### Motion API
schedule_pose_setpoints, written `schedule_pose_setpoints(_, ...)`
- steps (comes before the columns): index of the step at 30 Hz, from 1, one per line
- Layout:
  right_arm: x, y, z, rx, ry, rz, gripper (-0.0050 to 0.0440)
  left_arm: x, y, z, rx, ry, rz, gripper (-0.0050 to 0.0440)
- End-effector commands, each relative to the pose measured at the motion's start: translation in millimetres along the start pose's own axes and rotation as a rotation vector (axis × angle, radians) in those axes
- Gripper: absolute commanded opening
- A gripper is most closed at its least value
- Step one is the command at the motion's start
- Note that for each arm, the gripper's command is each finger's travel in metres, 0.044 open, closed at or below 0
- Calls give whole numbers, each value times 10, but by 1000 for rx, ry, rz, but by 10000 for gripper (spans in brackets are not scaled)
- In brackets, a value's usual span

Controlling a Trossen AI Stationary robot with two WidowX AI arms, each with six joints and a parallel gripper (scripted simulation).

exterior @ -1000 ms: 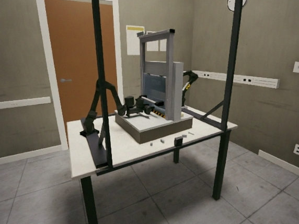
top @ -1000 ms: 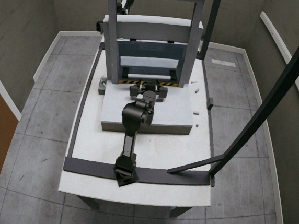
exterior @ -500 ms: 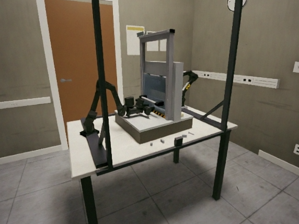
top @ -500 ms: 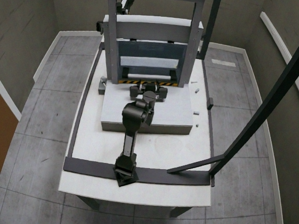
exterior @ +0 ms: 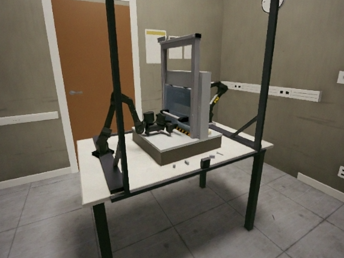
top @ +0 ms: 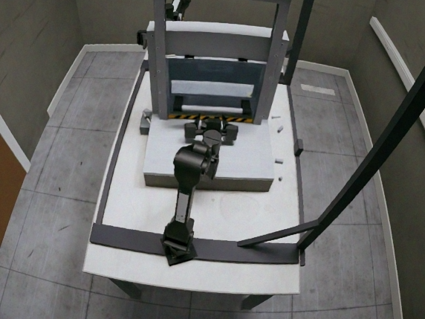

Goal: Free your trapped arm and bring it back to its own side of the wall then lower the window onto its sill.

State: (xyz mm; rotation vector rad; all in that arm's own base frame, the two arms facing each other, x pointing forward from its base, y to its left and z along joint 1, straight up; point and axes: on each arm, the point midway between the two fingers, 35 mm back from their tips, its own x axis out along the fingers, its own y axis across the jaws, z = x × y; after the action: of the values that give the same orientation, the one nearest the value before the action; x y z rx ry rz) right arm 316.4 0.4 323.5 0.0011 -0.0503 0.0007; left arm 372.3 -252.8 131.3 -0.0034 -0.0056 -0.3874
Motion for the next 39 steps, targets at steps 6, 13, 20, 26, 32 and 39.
schedule_pose_setpoints(6,-22,5,116,-2,-28,0,400,-65,10,183,-12,-28,3,400)
schedule_pose_setpoints(13,-22,5,116,-2,-28,0,400,-145,24,257,-11,-27,4,400)
schedule_pose_setpoints(20,-22,5,116,-2,-28,0,400,-310,61,391,-10,-24,4,400)
schedule_pose_setpoints(26,-22,5,116,-2,-28,0,400,-343,129,443,-10,-25,2,400)
schedule_pose_setpoints(32,-22,5,116,-2,-28,0,400,-384,155,480,-10,-26,-7,400)
schedule_pose_setpoints(39,-22,5,116,-2,-28,0,400,-445,224,530,-11,-25,-4,400)
